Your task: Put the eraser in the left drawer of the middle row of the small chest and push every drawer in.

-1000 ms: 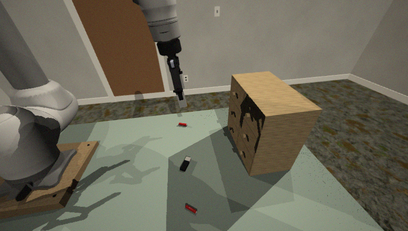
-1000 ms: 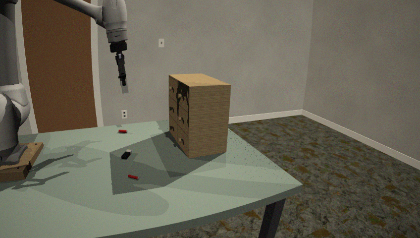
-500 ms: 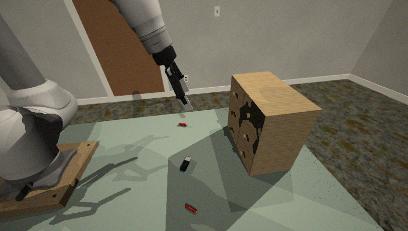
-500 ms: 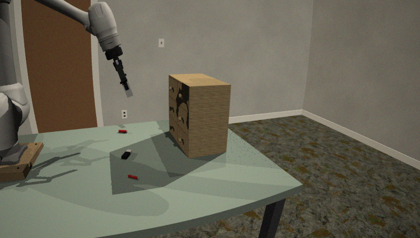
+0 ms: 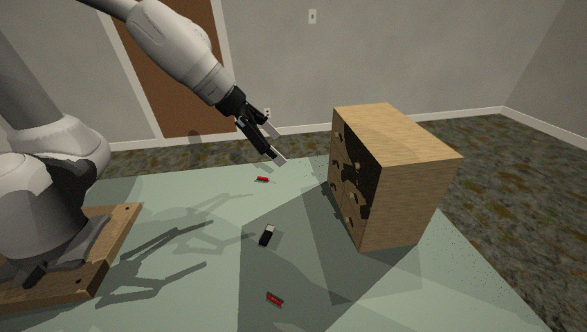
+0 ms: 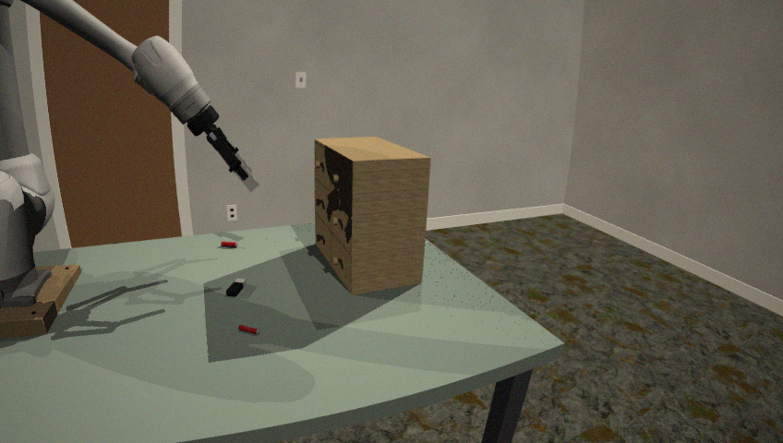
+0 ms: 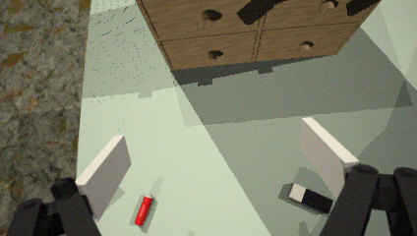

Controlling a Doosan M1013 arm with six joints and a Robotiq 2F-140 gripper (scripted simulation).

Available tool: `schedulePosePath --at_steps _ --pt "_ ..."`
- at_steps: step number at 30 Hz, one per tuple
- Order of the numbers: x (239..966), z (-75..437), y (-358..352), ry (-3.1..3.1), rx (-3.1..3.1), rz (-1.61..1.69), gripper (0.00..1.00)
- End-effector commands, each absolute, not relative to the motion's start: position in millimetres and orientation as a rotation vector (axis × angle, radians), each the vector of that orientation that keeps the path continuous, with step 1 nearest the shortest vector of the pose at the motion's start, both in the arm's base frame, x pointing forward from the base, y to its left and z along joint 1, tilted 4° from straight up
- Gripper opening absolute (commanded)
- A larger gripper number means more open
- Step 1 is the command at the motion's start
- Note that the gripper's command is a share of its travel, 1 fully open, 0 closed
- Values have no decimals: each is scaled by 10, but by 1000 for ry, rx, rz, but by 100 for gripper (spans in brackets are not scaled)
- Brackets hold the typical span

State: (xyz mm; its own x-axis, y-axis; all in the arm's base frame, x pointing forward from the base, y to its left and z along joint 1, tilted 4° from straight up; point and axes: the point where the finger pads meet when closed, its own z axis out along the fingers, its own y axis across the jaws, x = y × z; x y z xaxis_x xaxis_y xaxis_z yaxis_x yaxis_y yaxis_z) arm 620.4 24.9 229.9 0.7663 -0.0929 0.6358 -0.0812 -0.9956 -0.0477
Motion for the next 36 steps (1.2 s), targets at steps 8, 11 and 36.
schedulePosePath --at_steps 8,11,36 --pt "6339 2180 233 153 -2862 -1278 100" --pt "6347 2174 216 156 -2861 -1293 100" --pt "6385 2138 234 152 -2829 -1354 100"
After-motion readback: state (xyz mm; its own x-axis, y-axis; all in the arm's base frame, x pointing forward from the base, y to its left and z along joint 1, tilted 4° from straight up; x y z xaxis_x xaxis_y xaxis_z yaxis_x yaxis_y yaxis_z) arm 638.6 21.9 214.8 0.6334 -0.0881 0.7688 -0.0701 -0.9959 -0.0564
